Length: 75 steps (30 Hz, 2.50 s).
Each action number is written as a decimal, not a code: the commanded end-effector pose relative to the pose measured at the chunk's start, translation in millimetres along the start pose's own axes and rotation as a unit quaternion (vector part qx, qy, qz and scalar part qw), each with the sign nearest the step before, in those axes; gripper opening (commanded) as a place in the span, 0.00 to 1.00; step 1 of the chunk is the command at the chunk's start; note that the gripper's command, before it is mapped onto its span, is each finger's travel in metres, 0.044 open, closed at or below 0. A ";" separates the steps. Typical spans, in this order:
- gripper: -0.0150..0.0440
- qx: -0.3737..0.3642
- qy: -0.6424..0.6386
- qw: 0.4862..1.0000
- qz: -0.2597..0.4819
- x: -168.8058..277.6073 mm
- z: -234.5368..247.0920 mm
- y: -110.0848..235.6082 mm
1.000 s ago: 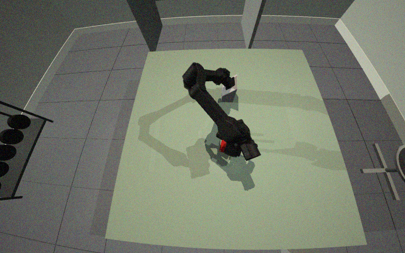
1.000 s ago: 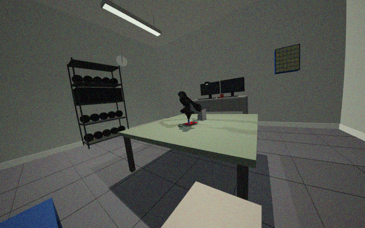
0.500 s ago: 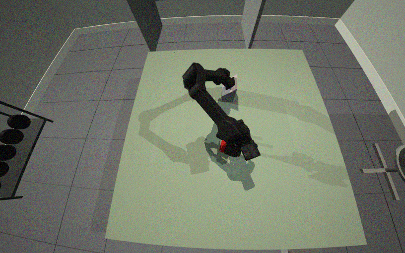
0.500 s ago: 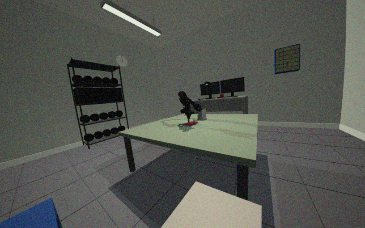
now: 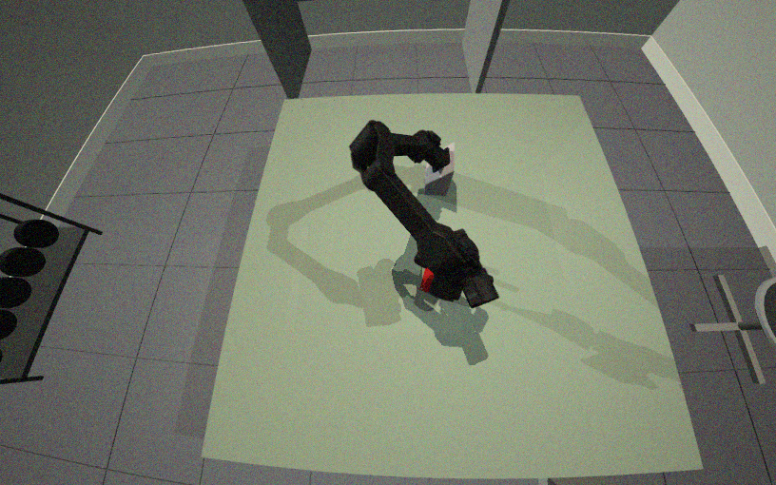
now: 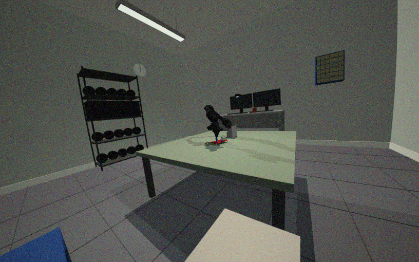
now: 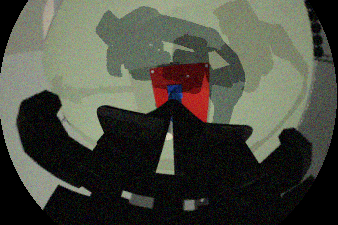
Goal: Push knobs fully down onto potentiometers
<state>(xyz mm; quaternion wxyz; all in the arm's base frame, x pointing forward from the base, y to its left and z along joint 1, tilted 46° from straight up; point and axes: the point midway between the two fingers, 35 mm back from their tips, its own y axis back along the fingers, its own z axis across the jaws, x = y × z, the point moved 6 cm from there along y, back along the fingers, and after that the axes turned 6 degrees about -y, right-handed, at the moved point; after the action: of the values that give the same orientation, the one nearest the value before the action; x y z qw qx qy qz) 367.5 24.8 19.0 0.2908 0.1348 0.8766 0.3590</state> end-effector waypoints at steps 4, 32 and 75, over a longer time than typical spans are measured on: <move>0.25 0.010 -0.012 1.000 0.008 -4.2 -1.0 -19.0; 0.25 0.010 -0.012 1.000 0.008 -4.7 -0.1 -3.4; 1.00 0.011 -0.008 1.000 0.012 137.4 -106.4 44.7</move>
<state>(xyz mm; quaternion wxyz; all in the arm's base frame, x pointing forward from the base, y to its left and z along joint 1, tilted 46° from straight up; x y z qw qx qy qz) 205.7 61.3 54.8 0.2881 0.1475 0.8785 0.3514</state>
